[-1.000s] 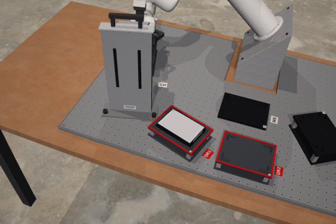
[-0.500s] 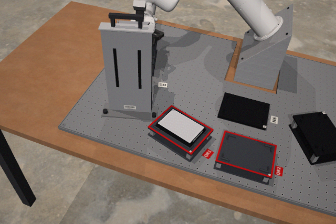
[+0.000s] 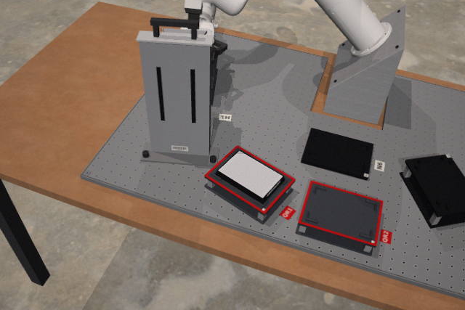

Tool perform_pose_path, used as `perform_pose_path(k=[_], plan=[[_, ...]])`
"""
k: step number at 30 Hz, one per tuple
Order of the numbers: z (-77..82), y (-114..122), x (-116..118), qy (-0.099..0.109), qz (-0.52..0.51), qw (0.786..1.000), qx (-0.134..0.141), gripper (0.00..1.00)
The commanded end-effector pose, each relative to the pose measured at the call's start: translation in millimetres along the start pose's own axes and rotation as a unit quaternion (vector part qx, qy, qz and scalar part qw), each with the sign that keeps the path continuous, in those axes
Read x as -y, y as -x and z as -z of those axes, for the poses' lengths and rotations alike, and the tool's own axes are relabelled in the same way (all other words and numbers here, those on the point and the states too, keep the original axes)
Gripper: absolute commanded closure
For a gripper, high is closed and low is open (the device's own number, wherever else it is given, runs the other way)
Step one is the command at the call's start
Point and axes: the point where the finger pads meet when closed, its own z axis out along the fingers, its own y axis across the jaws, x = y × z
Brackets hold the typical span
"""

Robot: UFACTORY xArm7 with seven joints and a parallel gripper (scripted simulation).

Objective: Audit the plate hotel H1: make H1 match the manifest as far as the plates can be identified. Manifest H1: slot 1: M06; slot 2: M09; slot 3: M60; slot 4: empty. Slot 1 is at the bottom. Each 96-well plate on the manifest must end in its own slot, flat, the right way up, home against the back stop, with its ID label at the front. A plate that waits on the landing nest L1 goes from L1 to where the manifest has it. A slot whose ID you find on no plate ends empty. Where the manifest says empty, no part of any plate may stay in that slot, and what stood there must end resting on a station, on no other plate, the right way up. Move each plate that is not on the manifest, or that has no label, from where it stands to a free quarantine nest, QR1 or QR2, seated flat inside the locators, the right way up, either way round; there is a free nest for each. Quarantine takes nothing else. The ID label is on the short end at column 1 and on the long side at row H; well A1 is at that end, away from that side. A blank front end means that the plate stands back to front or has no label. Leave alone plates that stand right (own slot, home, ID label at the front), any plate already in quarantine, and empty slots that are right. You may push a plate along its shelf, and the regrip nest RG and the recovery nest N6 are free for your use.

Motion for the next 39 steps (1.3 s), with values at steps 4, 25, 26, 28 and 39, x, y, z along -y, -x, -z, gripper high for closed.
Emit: perform_pose_path(k=[4,25,26,28,39], plan=[[9.9,-0.6,-0.1,0.0,0.001,1.0,0.0,0.0],[40.0,-0.6,-0.2,0.0,0.001,1.0,0.0,0.0],[41.7,-0.6,-0.2,0.0,0.001,1.0,0.0,0.0],[45.0,-0.6,-0.2,0.0,0.001,1.0,0.0,0.0],[49.8,-8.5,-0.7,0.0,0.001,1.0,0.0,0.0]])
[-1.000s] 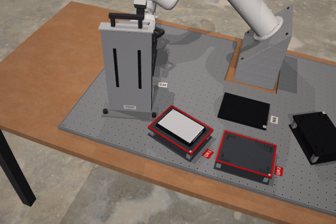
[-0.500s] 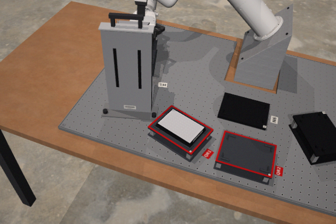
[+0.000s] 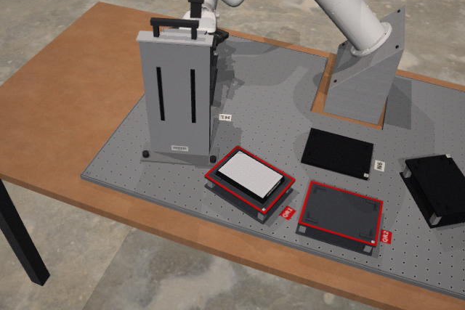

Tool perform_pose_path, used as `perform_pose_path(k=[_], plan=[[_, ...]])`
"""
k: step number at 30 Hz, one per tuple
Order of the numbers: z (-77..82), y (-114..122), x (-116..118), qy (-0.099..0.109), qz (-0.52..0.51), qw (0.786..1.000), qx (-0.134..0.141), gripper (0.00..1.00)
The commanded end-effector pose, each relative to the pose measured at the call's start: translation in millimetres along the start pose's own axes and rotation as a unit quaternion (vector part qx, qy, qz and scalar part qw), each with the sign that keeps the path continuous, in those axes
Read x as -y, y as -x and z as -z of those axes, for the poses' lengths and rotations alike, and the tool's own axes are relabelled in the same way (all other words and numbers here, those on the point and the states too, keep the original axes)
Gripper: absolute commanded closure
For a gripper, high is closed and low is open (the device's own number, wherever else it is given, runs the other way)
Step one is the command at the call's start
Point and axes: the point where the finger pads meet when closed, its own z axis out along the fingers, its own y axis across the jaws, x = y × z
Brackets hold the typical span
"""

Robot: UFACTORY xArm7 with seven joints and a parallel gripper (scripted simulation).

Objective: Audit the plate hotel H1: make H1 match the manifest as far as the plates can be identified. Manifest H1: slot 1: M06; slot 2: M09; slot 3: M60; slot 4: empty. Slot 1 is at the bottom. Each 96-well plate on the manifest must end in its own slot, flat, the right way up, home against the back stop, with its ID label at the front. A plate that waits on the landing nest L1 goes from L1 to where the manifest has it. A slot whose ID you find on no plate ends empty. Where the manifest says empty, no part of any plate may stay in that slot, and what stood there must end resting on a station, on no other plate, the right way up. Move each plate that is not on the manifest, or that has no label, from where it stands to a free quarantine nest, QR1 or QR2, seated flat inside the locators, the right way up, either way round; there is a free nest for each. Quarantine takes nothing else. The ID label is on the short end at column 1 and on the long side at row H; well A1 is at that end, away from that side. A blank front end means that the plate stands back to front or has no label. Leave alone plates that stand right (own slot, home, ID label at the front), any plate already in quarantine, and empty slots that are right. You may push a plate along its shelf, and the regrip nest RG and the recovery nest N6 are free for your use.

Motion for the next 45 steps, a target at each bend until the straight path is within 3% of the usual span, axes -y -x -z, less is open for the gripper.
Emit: perform_pose_path(k=[1,32,45], plan=[[0.5,-6.2,-0.6,0.0,0.001,1.0,0.0,0.0],[0.6,-83.3,-5.0,0.0,0.001,1.0,0.0,0.0],[0.6,-90.3,-5.4,0.0,0.001,1.0,0.001,0.0]])
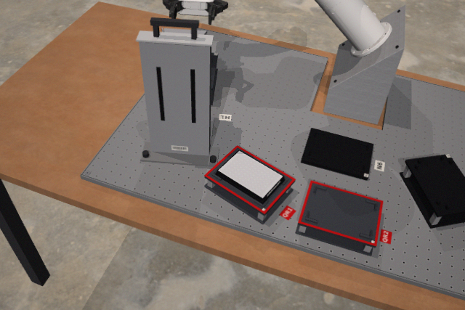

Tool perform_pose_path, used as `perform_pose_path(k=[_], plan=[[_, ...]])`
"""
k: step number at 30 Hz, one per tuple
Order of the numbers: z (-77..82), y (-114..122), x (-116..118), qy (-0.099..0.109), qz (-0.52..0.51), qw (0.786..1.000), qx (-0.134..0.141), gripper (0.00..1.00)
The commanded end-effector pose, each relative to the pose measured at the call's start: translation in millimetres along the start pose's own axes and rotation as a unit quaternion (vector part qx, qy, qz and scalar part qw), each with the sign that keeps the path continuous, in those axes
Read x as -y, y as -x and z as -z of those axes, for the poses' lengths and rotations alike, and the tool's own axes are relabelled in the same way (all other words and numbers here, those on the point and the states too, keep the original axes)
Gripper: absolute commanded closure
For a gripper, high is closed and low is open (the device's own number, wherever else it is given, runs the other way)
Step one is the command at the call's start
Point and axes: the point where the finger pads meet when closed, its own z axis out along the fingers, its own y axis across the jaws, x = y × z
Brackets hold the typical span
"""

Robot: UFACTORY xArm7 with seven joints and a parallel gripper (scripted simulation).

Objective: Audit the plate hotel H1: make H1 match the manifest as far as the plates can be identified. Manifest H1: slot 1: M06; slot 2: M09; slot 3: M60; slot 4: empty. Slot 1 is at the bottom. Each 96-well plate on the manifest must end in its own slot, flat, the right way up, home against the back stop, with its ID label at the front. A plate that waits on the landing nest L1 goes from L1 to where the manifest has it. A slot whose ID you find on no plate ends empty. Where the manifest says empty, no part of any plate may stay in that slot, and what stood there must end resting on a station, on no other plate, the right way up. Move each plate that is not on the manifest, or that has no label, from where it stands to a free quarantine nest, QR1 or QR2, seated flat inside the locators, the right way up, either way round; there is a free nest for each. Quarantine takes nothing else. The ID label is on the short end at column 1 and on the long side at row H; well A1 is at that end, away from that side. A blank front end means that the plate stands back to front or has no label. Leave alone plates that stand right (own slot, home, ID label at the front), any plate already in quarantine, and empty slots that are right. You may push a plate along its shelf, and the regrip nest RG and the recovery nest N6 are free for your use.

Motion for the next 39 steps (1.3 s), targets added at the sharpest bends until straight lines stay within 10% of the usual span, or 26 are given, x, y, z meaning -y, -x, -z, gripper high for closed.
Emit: perform_pose_path(k=[1,39], plan=[[0.0,-1.0,-0.3,0.0,0.001,1.0,0.0,0.0],[-36.6,-1.1,-0.2,0.0,0.001,1.0,0.0,0.0]])
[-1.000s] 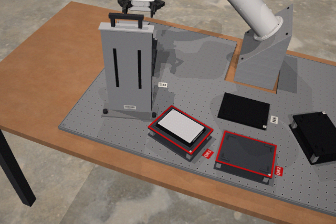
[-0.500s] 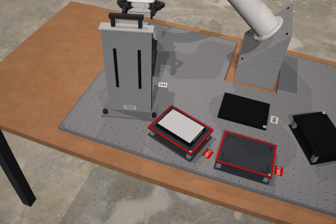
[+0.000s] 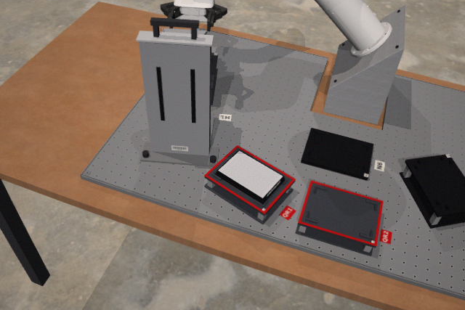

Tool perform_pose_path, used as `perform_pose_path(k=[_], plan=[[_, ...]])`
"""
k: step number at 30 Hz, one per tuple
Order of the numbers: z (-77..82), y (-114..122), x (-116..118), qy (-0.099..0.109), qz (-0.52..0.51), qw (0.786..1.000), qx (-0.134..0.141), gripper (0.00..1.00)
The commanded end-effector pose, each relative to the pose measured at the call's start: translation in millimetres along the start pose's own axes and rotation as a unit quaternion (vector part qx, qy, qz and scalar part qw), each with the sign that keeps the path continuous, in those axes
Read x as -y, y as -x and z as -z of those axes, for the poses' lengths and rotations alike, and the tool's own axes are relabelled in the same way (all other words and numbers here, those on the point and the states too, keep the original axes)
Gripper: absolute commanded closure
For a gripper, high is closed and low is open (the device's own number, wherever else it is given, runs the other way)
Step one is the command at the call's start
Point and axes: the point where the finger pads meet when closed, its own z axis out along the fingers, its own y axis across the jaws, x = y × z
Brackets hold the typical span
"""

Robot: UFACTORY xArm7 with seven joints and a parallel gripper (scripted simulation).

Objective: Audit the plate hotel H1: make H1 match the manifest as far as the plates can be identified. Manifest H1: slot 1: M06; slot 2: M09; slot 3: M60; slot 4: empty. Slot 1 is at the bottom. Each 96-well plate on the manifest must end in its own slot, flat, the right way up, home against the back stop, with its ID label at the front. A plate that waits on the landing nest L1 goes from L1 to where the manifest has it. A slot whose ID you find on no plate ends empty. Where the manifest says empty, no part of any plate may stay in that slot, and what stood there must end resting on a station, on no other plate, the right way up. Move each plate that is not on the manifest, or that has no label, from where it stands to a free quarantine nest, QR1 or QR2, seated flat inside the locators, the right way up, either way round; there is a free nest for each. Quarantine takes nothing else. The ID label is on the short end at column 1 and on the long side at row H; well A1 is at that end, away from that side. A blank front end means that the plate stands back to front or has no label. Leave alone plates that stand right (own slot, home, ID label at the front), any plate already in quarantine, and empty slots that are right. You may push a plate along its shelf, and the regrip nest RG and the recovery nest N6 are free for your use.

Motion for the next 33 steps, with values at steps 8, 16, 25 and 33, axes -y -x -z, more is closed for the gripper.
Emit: perform_pose_path(k=[8,16,25,33], plan=[[-16.0,-0.4,-0.5,0.0,0.001,1.0,0.0,0.0],[-29.4,-0.5,-0.5,0.0,0.001,1.0,0.0,0.0],[-37.7,-0.5,-0.5,0.0,0.001,1.0,0.0,0.0],[-38.4,-0.5,-0.5,0.0,0.001,1.0,0.0,0.0]])
